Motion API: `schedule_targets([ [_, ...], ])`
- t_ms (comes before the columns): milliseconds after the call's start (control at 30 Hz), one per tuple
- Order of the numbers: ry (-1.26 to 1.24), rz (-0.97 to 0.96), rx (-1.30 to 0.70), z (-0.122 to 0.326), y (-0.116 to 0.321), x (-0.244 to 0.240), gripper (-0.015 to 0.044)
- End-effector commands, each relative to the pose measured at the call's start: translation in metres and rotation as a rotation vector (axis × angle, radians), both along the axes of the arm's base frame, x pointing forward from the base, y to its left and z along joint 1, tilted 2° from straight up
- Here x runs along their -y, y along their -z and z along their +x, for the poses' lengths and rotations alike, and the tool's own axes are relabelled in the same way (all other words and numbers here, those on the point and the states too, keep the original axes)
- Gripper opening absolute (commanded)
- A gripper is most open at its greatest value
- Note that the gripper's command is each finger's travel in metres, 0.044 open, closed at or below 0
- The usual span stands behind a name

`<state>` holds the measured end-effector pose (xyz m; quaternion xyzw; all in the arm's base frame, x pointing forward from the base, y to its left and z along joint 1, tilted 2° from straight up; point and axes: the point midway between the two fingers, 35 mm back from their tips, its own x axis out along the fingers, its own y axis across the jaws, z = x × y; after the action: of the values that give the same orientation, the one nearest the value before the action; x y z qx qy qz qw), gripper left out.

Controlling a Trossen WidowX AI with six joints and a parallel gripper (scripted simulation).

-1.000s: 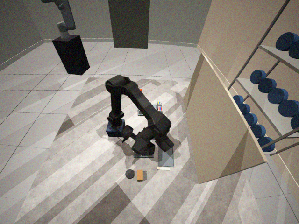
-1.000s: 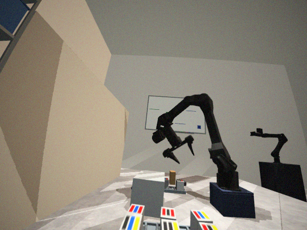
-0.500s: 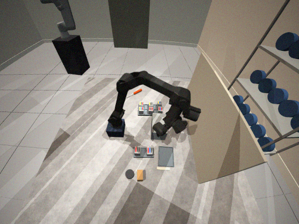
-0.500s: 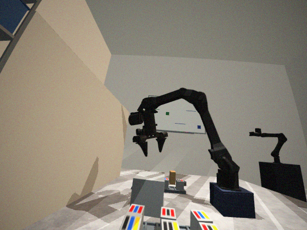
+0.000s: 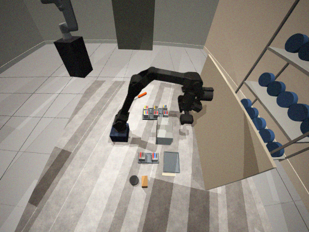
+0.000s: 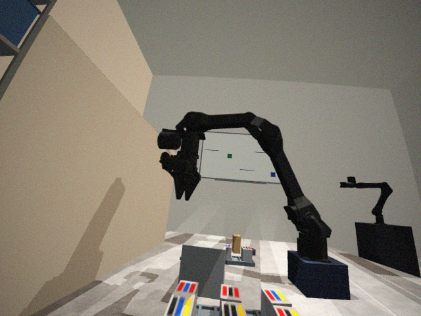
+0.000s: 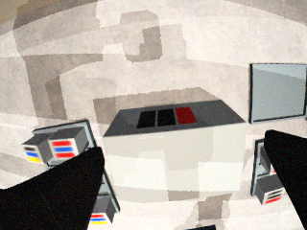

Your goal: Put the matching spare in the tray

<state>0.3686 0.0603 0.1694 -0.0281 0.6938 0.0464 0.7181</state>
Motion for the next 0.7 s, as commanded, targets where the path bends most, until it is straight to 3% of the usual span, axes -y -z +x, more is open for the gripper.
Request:
schedule_targets([
  [0,-0.011,0.004,-0.003,0.001,0.001,-0.001,0.0440],
  [367,0.003,0.004,-0.004,0.000,0.001,0.002,0.0440],
  [667,0.718,0.011,-0.025,-0.065,0.027,0.130,0.0440],
])
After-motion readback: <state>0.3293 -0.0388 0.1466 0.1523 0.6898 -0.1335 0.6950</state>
